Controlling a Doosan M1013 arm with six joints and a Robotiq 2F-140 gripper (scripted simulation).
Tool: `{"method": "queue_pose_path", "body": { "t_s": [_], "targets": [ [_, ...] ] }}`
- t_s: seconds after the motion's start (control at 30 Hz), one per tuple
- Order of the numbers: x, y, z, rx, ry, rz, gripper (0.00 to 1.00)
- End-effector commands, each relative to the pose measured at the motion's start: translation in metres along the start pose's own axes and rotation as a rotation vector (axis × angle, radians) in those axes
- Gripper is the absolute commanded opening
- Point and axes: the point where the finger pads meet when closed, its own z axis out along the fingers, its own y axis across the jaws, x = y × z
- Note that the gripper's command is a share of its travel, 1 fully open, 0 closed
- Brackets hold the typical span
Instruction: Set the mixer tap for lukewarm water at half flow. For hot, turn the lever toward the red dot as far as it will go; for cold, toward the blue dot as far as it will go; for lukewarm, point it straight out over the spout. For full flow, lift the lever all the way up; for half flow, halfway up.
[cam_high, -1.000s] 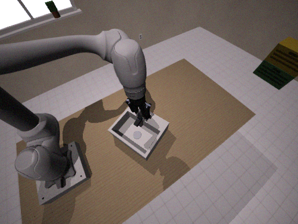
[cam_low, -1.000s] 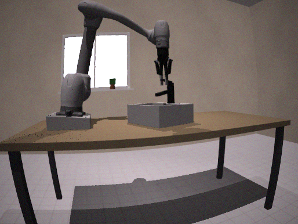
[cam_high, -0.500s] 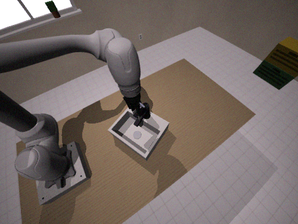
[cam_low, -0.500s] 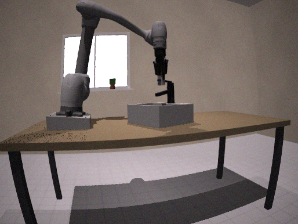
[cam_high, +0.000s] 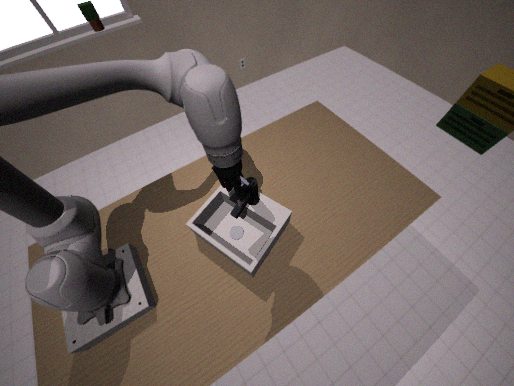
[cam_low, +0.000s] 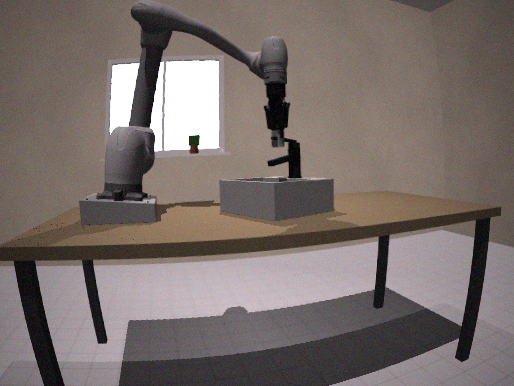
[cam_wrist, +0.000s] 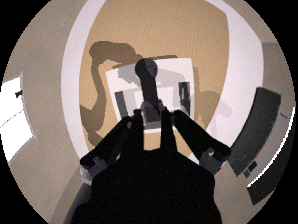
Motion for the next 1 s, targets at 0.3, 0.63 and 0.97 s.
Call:
{"method": "queue_pose_path", "body": {
  "t_s": [0.3, 0.63, 0.97],
  "targets": [
    [0.0000, -0.0001, -0.0001, 0.000, 0.000, 0.000, 0.00],
    [0.0000, -0.0001, -0.0001, 0.000, 0.000, 0.000, 0.00],
    [0.0000, -0.0001, -0.0001, 0.000, 0.000, 0.000, 0.39]
  ]
}}
